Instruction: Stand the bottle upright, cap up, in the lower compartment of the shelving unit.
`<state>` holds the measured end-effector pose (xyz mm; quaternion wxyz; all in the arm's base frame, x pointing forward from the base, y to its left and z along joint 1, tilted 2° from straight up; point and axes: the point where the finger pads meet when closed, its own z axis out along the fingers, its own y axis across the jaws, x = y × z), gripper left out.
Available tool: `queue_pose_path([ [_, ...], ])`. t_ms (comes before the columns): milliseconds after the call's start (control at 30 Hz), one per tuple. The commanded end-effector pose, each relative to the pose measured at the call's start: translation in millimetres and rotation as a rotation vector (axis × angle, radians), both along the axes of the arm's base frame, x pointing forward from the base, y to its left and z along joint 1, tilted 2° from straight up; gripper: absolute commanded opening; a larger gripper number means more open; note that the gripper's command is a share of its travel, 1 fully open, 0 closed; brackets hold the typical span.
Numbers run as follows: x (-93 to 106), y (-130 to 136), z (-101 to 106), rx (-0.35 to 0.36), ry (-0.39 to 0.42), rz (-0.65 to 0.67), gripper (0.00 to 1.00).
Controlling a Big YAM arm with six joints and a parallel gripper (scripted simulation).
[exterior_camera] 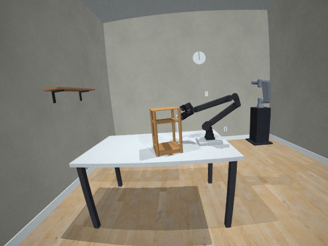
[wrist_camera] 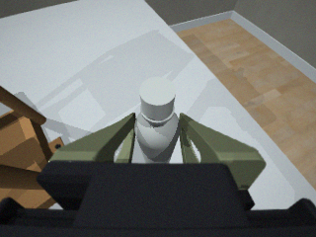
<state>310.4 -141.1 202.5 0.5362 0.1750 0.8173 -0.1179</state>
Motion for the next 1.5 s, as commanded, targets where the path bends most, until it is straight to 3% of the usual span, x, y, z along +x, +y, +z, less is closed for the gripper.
queue_pose_path([
  [0, -1.6, -1.9, 6.7, -0.014, -0.024, -0.008, 0.27],
  [567, -11.9, 6.5, -7.8, -0.007, -0.016, -0.001, 0.27],
  [1267, -10.7, 8.6, -7.2, -0.006, -0.019, 0.005, 0.27],
  [1467, -10.2, 31.6, -11.0, -0.001, -0.011, 0.053, 0.27],
])
